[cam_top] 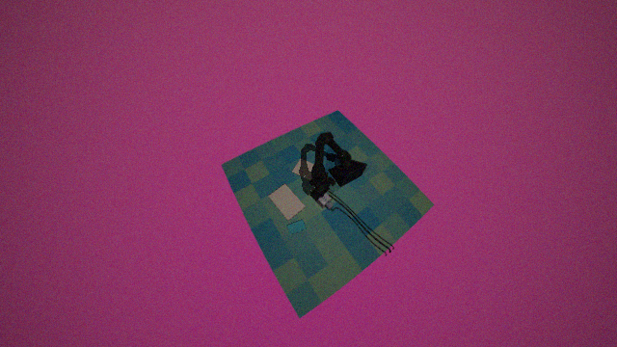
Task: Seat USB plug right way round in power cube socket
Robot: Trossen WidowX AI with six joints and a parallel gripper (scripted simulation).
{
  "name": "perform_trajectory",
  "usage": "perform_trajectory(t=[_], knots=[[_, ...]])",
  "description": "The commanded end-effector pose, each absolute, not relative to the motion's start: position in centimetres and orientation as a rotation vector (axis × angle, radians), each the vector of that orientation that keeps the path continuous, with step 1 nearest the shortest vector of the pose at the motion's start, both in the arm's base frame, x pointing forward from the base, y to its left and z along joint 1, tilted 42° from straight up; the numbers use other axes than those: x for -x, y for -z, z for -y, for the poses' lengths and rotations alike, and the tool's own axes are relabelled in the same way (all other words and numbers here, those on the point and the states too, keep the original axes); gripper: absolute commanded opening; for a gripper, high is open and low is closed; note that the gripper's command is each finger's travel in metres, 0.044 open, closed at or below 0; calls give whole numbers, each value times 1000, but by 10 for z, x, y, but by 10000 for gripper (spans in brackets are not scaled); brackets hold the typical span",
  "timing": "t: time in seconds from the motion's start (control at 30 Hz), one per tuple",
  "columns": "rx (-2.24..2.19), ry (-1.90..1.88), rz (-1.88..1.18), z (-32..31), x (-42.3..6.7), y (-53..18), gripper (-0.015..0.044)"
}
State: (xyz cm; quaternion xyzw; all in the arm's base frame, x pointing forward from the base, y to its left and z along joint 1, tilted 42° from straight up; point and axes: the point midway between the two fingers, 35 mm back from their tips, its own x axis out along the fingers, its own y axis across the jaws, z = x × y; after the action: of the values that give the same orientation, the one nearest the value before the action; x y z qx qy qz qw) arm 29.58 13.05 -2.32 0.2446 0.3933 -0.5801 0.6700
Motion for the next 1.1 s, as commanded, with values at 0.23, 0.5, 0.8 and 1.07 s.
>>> perform_trajectory(t=[0.23, 0.5, 0.8, 1.07], knots=[[-550, 1303, -891, -130, -296, 24, 0], [-550, 1303, -891, -129, -296, 25, 0], [-550, 1303, -891, -129, -296, 26, 0], [-550, 1303, -891, -128, -296, 26, 0]])
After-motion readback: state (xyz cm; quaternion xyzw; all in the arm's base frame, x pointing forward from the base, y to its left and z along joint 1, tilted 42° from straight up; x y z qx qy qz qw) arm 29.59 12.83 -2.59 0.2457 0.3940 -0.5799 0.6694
